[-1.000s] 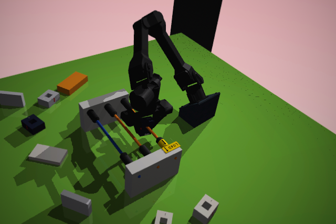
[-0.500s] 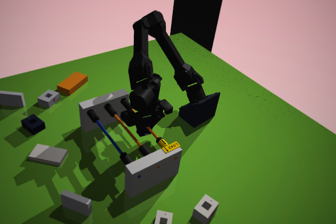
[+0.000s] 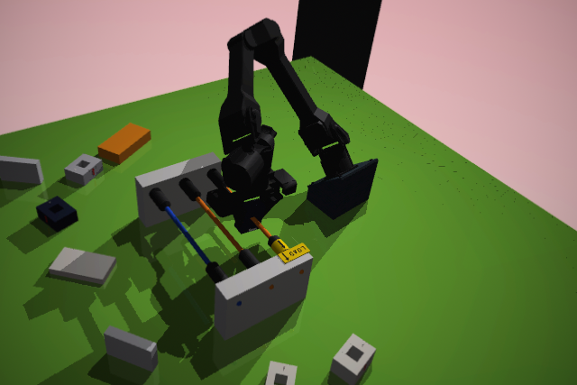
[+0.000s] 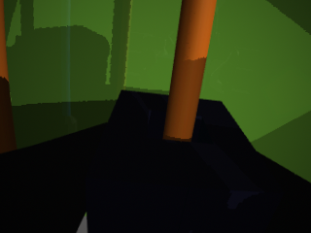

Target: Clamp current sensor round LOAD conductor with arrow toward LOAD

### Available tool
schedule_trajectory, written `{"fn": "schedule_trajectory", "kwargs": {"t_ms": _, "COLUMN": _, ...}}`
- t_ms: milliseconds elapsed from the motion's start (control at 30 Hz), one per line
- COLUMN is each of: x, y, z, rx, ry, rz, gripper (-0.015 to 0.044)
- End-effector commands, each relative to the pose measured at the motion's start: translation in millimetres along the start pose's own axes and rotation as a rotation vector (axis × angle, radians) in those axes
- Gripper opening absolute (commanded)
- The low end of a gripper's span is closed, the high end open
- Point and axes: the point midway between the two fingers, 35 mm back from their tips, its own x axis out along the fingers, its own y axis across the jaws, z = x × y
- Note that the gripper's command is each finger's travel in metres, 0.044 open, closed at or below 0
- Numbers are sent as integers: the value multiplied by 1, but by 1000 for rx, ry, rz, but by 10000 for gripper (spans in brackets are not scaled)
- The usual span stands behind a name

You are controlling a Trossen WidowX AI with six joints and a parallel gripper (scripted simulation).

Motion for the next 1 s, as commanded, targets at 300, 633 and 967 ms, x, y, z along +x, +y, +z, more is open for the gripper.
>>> {"fn": "schedule_trajectory", "kwargs": {"t_ms": 300, "x": 0, "y": 2, "z": 0, "rx": 2, "ry": -1, "rz": -147, "gripper": 0}}
{"fn": "schedule_trajectory", "kwargs": {"t_ms": 633, "x": 2, "y": 2, "z": 0, "rx": 2, "ry": 0, "rz": -146, "gripper": 0}}
{"fn": "schedule_trajectory", "kwargs": {"t_ms": 967, "x": 2, "y": 4, "z": 1, "rx": 10, "ry": 6, "rz": -135, "gripper": 131}}
